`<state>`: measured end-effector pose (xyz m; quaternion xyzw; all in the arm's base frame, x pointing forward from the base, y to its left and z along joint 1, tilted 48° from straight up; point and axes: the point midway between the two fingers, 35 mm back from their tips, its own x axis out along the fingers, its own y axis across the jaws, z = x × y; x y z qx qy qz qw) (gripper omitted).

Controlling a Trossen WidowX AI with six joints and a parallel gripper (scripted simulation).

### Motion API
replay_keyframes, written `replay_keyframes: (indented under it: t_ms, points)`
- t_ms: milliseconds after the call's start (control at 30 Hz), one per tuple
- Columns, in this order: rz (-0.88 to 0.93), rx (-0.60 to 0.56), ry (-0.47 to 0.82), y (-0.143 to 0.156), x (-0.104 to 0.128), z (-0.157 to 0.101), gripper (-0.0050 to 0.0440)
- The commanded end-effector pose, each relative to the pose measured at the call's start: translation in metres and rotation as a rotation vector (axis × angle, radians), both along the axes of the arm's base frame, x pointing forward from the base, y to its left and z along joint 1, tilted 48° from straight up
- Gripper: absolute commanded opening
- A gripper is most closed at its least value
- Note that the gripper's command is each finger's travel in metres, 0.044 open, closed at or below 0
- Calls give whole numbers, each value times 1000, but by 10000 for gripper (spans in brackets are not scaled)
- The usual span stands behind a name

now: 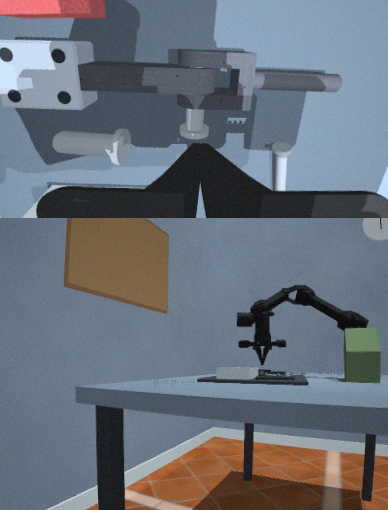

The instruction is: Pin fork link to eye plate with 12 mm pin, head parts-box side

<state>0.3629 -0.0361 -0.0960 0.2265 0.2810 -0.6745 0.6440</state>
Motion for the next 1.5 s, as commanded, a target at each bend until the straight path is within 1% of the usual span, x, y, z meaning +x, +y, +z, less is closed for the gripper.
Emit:
replay_keyframes:
  t_ms: [0,433,733,1467]
  points:
    - [5,10,-24,9,7,0,-50]
    - [5,10,-24,16,6,-7,-50]
    - [7,11,-29,18,7,-7,-50]
    - [7,5,-13,11,2,-11,-50]
